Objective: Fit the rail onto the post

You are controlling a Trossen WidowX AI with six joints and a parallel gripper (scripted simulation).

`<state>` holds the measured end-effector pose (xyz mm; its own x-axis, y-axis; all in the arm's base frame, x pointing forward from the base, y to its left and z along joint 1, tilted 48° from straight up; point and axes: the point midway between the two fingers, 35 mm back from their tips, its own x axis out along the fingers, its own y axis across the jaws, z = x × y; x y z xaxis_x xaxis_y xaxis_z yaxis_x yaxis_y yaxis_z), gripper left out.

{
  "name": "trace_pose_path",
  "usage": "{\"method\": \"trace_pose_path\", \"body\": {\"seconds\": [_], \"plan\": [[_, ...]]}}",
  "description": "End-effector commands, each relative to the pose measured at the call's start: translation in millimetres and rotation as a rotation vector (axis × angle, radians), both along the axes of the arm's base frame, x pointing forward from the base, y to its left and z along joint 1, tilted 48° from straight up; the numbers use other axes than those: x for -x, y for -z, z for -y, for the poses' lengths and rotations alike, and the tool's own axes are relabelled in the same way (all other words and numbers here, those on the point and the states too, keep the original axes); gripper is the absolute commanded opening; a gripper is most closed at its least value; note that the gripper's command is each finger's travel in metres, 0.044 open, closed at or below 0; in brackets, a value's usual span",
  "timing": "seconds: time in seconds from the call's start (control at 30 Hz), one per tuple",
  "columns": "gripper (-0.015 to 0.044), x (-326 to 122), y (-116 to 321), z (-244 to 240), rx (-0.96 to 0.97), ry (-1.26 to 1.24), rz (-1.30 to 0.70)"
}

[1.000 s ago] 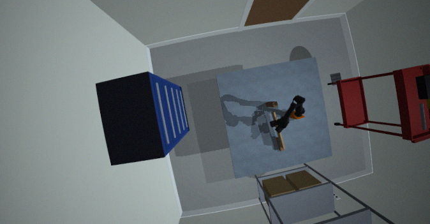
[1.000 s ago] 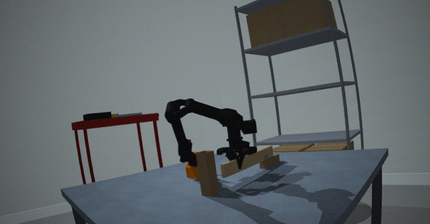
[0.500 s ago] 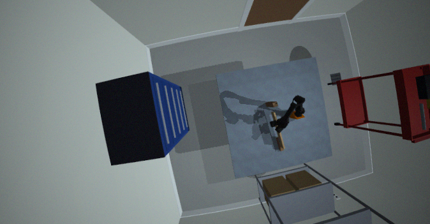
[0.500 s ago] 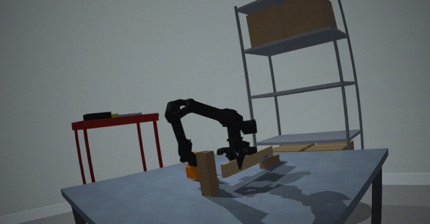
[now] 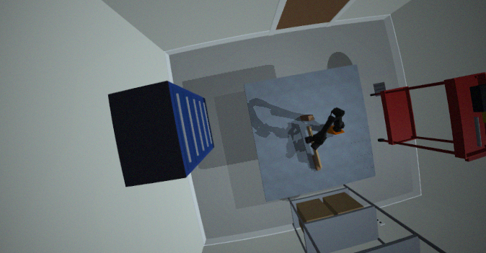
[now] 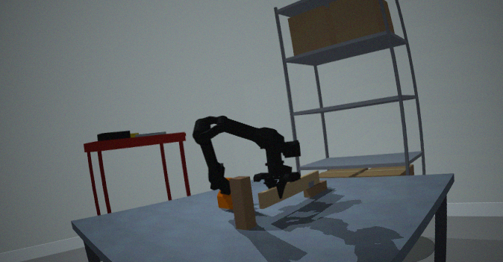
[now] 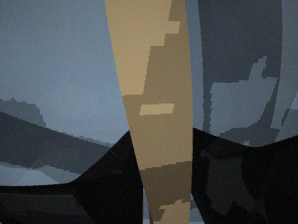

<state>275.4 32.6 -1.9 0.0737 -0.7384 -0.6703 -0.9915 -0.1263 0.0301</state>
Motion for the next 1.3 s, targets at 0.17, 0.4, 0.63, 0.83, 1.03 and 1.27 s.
{"method": "trace_pose_path", "body": {"seconds": [0.17, 0.4, 0.63, 0.83, 1.03, 1.27], "plan": [[0.0, -1, -5, 1, -0.002, -0.006, 0.005], [0.0, -1, -7, 1, -0.002, -0.006, 0.005], [0.0, -1, -10, 2, -0.002, -0.006, 0.004], [0.0, -1, -11, 2, -0.001, -0.006, 0.004], [0.0, -2, -13, 4, -0.001, -0.006, 0.004], [0.0, -2, -14, 5, -0.001, -0.006, 0.004]]}}
